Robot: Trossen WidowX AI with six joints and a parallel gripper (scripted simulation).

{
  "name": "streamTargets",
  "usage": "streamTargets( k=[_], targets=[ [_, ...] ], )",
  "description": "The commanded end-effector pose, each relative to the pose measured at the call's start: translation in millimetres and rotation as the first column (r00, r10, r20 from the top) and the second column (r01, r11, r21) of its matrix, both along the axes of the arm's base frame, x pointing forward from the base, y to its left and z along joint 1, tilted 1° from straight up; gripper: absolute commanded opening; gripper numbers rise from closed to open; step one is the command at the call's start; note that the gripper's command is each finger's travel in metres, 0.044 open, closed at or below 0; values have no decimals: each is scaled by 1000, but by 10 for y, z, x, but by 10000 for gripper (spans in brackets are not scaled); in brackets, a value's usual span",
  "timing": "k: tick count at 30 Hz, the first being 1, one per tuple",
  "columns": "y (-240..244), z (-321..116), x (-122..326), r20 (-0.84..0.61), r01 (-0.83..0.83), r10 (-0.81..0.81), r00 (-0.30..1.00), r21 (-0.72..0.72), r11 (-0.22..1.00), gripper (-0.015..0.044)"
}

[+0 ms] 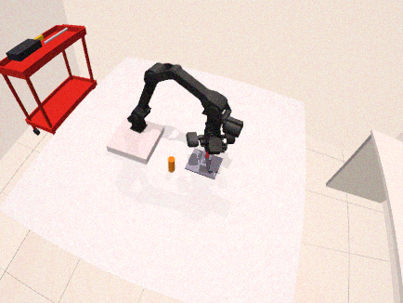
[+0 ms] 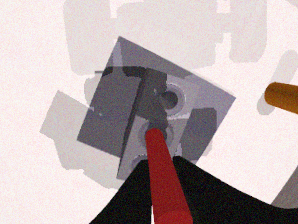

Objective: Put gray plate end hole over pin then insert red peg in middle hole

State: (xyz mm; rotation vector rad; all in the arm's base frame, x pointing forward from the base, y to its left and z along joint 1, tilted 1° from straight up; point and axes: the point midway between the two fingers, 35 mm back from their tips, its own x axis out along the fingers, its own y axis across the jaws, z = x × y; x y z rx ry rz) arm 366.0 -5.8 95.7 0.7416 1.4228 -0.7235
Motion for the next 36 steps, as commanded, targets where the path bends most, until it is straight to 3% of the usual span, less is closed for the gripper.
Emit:
streamTargets(
  k=[1,36],
  targets=[
    [1,6,3,1,0,0,1000,0,1000,0],
    [-20,-19,-13,0,4,-4,1000,0,1000,0]
  ],
)
